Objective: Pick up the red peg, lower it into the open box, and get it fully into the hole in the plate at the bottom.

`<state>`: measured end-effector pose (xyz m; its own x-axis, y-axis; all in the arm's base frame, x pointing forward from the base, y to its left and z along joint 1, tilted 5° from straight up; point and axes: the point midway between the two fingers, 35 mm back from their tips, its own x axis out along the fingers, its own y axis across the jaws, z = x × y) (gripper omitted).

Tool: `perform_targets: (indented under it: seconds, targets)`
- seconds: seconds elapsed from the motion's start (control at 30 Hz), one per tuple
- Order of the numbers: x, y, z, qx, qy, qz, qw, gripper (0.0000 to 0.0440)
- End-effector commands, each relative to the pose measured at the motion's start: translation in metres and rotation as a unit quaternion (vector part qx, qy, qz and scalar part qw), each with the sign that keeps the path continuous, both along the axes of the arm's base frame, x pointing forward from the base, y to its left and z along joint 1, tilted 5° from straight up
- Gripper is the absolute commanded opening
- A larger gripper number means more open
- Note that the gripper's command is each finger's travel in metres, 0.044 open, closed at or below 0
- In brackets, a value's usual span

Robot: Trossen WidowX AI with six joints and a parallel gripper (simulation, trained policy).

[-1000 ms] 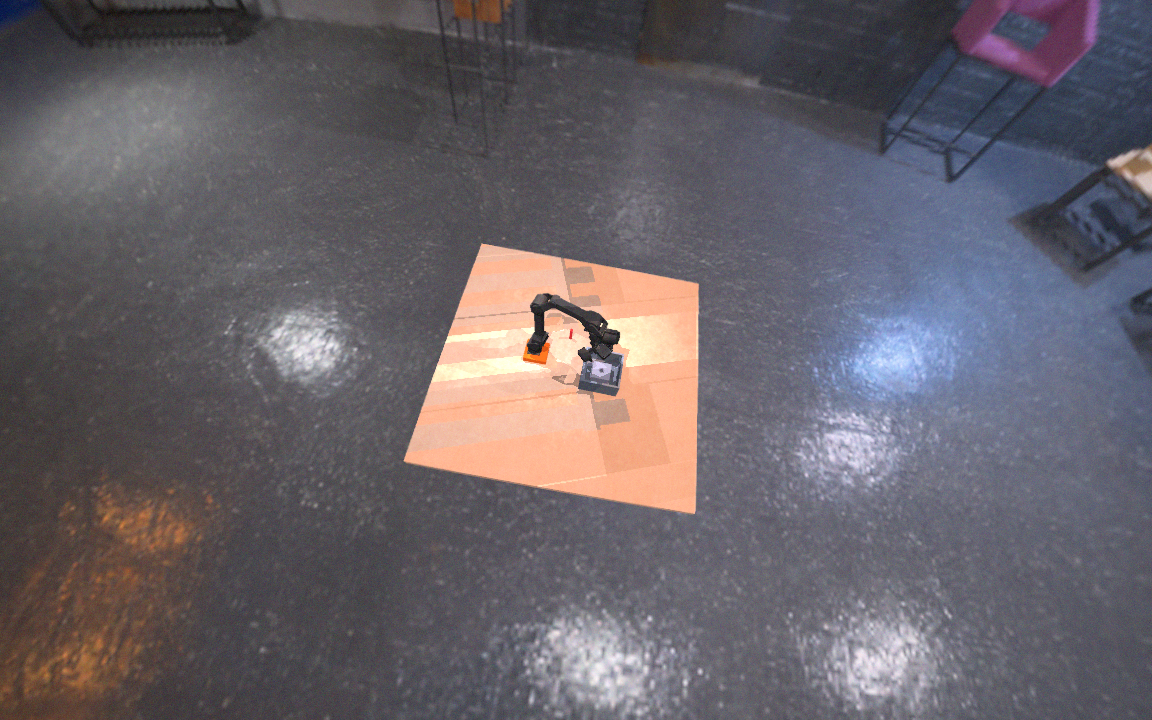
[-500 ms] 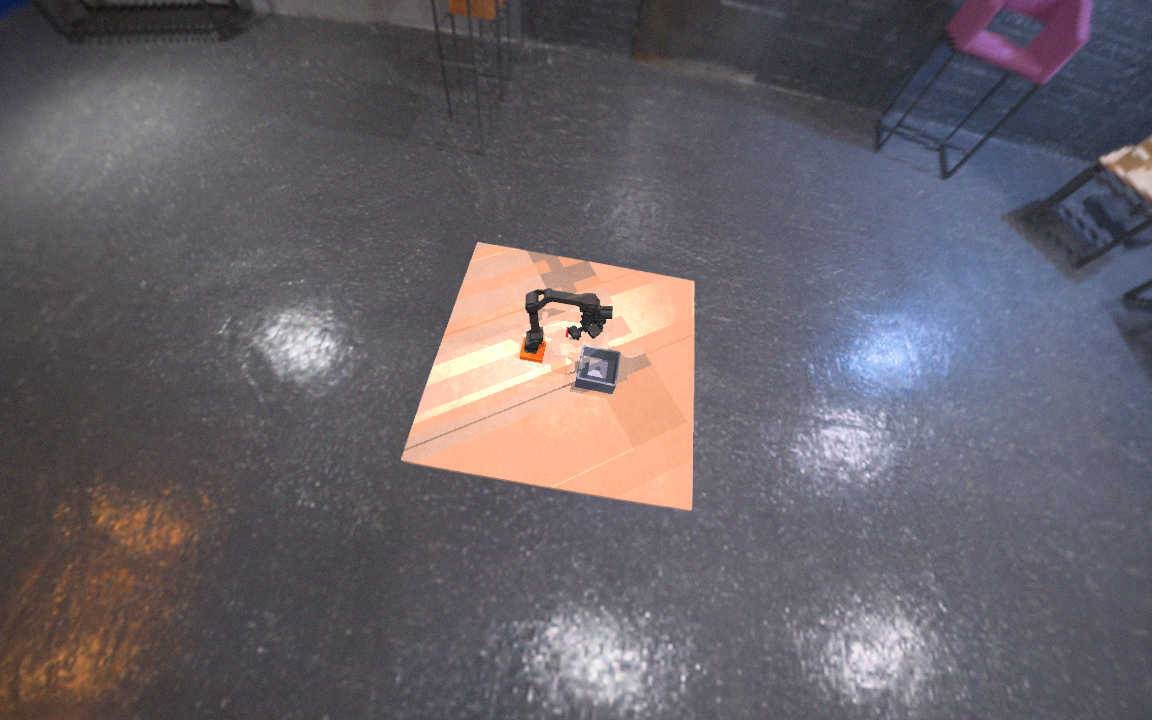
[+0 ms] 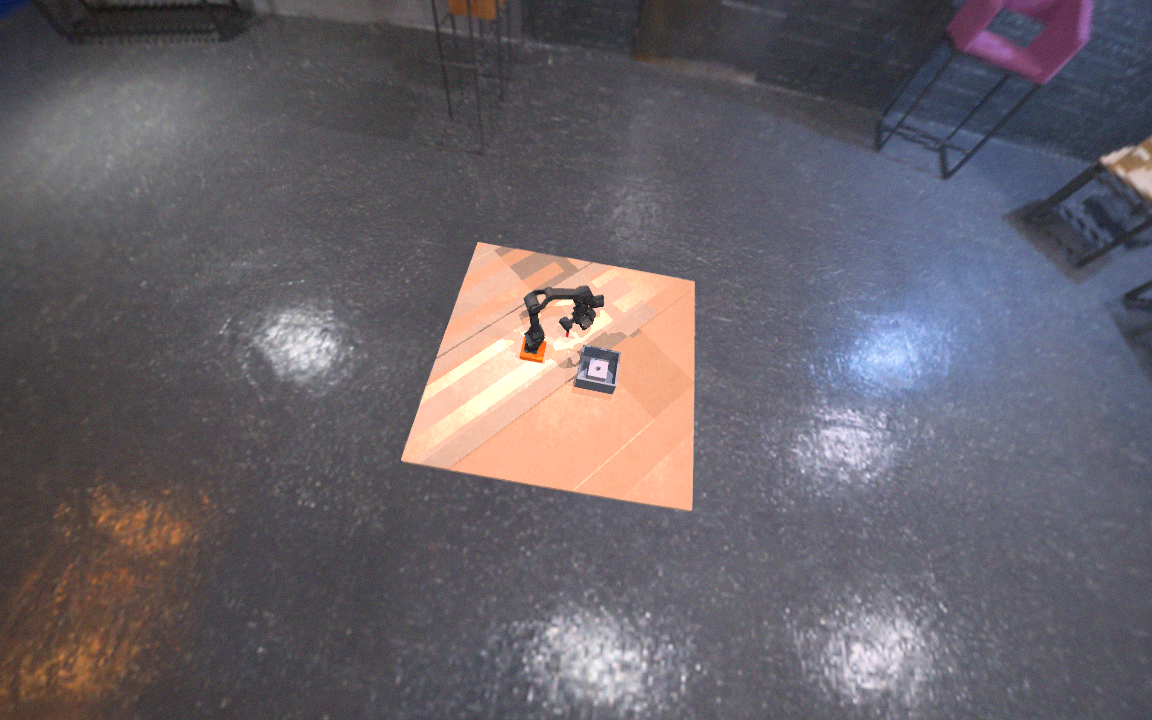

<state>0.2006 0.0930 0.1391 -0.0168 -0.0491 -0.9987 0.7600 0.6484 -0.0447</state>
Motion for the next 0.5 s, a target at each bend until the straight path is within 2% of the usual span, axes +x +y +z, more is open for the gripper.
perform_targets:
  seconds: [0.0,0.47]
  targets:
    - [-0.006,0.006,-0.014,-0.01,0.007,0.001,1.0,0.044]
    - [-0.016,0.027,-0.077,-0.036,-0.019,0.022,0.999,0.0428]
